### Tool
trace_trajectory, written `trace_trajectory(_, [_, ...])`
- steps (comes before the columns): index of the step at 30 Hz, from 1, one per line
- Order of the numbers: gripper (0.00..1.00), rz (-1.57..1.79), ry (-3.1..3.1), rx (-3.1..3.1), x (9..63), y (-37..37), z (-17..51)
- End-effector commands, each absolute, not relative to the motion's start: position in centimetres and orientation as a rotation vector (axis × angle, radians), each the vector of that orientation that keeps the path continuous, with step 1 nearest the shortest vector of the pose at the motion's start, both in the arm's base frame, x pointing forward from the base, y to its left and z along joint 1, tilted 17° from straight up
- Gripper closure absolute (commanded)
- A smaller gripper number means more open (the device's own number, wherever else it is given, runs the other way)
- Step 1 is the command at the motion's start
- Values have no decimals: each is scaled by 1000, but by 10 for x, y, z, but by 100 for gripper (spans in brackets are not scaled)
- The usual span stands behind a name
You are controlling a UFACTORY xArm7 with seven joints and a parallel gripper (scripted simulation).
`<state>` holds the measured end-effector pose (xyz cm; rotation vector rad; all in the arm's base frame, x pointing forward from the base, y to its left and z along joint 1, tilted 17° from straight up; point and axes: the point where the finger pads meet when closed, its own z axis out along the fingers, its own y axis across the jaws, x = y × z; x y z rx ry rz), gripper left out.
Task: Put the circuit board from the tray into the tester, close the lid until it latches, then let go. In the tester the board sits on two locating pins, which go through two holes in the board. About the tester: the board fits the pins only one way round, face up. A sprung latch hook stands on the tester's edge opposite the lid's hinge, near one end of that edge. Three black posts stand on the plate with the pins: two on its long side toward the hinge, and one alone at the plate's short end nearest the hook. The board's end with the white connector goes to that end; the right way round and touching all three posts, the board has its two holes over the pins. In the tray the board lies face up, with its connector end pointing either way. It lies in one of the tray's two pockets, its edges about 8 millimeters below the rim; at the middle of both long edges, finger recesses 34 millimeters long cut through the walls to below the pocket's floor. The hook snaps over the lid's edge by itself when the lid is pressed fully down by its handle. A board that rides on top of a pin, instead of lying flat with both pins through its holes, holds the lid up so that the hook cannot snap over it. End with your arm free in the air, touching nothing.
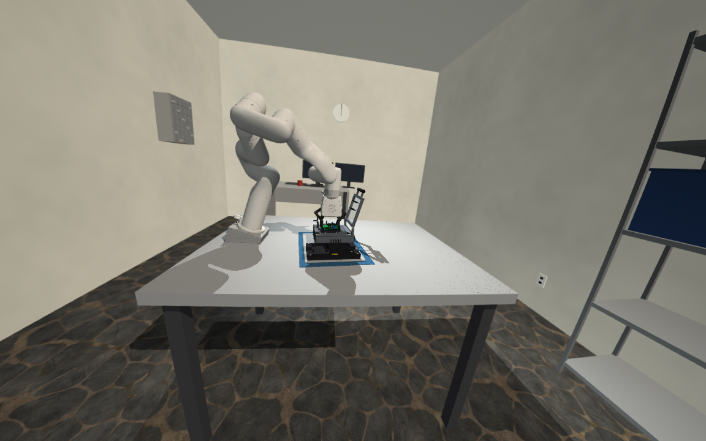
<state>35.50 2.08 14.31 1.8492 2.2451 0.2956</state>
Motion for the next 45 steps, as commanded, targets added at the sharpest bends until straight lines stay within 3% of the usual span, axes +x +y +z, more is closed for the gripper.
trace_trajectory(1, [21,303,2241,1847,357,21,145])
trace_trajectory(45, [21,303,2241,1847,354,21,155])
